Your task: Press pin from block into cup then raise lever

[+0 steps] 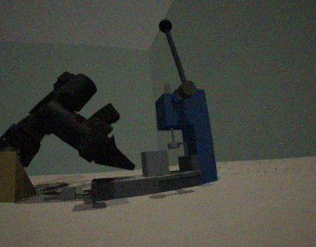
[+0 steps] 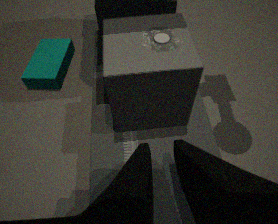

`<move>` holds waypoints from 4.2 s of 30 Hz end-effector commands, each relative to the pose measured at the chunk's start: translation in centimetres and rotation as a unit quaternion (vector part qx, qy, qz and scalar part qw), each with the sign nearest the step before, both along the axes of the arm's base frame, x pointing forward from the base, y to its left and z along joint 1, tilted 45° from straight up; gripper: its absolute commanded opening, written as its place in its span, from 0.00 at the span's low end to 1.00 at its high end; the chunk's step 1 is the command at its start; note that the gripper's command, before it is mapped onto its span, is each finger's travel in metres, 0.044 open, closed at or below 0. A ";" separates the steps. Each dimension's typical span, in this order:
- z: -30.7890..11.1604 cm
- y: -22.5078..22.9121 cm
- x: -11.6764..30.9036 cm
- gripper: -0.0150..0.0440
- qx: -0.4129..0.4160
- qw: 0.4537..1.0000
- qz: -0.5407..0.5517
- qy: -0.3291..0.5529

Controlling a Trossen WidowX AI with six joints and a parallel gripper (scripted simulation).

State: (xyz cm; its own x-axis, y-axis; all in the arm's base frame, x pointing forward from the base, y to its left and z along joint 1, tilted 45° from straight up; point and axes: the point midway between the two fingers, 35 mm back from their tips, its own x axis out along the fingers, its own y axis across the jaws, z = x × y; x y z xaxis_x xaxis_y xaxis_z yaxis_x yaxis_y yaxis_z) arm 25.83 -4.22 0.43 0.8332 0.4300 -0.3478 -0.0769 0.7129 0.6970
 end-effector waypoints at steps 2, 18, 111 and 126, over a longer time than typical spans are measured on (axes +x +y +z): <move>0.0 0.1 -0.2 0.53 -0.001 1.000 0.002 -0.002; 0.0 0.1 -0.2 0.76 -0.001 1.000 0.002 -0.002; 0.5 0.6 0.2 0.31 0.000 1.000 0.001 -0.003; 0.7 0.7 1.9 0.31 0.000 1.000 0.001 -0.004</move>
State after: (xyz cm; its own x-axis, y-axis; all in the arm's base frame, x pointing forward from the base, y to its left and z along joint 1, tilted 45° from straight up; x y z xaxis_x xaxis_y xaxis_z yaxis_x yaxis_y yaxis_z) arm 27.26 -3.48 1.06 0.8336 0.4342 -0.3415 -0.0867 0.7134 0.6954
